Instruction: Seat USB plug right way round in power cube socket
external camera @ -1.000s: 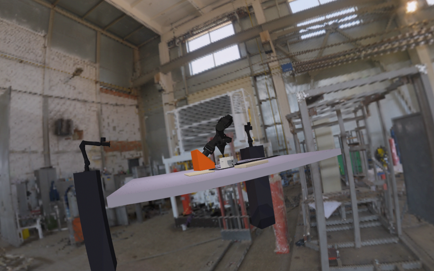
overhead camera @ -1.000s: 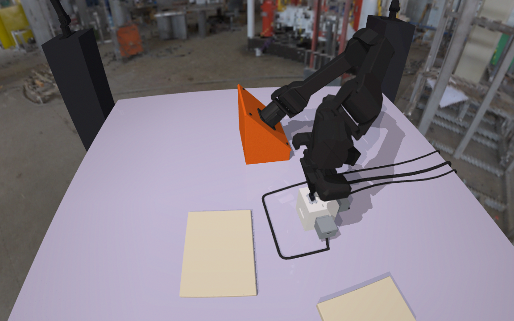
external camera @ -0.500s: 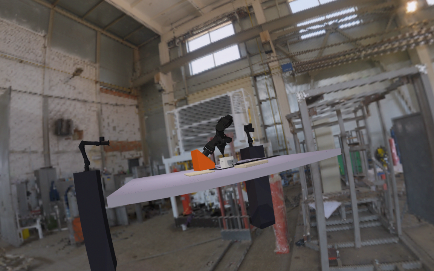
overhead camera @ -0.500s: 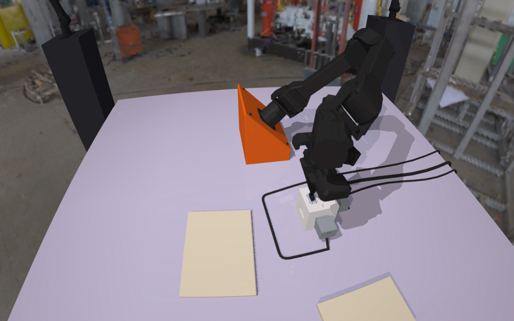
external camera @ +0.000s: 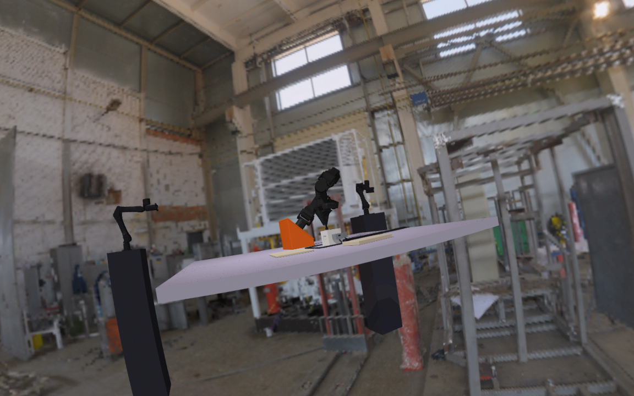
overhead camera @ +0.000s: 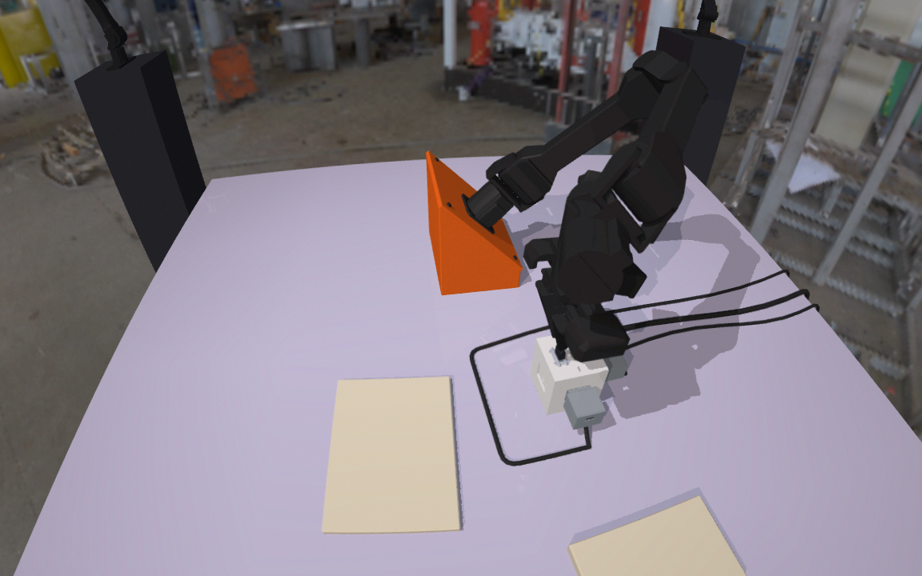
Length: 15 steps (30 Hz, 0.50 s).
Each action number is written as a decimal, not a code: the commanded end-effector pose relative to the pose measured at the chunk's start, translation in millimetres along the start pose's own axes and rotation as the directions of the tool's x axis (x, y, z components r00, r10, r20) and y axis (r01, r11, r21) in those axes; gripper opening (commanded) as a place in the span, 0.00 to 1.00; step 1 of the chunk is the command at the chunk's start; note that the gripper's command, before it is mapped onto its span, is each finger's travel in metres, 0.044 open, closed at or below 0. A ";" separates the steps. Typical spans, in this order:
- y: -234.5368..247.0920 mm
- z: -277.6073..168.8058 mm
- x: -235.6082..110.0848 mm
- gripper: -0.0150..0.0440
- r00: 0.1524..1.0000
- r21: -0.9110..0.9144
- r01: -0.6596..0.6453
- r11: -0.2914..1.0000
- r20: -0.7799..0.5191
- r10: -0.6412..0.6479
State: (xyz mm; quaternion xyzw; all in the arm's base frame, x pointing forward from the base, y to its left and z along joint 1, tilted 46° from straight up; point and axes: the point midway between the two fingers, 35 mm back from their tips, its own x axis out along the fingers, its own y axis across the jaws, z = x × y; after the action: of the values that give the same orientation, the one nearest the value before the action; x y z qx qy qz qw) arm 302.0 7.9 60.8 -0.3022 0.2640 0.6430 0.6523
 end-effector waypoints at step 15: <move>-0.1 -0.3 -5.2 0.42 1.000 0.000 0.001 1.000 0.000 -0.001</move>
State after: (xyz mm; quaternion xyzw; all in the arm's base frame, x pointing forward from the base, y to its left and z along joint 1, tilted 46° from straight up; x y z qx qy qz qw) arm 301.9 6.3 62.2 -0.3010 0.2646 0.6423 0.6533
